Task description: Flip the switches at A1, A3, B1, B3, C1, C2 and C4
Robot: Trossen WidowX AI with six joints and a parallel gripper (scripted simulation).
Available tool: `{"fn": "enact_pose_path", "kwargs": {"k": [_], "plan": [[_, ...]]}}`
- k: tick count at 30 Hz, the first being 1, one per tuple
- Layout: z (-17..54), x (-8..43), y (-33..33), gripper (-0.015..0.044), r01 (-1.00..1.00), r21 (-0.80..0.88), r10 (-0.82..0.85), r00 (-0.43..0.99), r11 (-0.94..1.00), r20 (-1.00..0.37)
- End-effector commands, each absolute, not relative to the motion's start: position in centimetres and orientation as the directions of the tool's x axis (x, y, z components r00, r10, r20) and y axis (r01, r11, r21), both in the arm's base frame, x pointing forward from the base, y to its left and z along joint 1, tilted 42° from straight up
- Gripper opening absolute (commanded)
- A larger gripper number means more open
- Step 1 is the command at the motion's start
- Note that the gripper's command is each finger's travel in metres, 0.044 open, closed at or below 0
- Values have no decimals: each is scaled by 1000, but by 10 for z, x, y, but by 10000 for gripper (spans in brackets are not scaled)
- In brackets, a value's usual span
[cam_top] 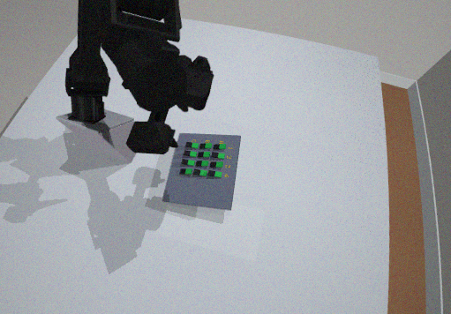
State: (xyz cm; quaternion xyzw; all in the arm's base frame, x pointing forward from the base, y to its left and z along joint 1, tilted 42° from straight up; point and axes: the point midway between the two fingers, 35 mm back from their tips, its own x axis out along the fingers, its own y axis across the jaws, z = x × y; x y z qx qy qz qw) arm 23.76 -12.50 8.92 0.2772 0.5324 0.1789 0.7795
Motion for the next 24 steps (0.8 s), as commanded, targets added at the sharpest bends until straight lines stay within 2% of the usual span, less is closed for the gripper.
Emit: {"fn": "enact_pose_path", "kwargs": {"k": [1,10,15,24], "plan": [[89,239,-124,374,16,623,575,368,782,-731],[63,313,-49,137,1,647,603,361,762,-711],[61,319,-40,6,1,655,609,367,756,-703],[37,333,-19,0,0,656,616,343,755,-709]]}}
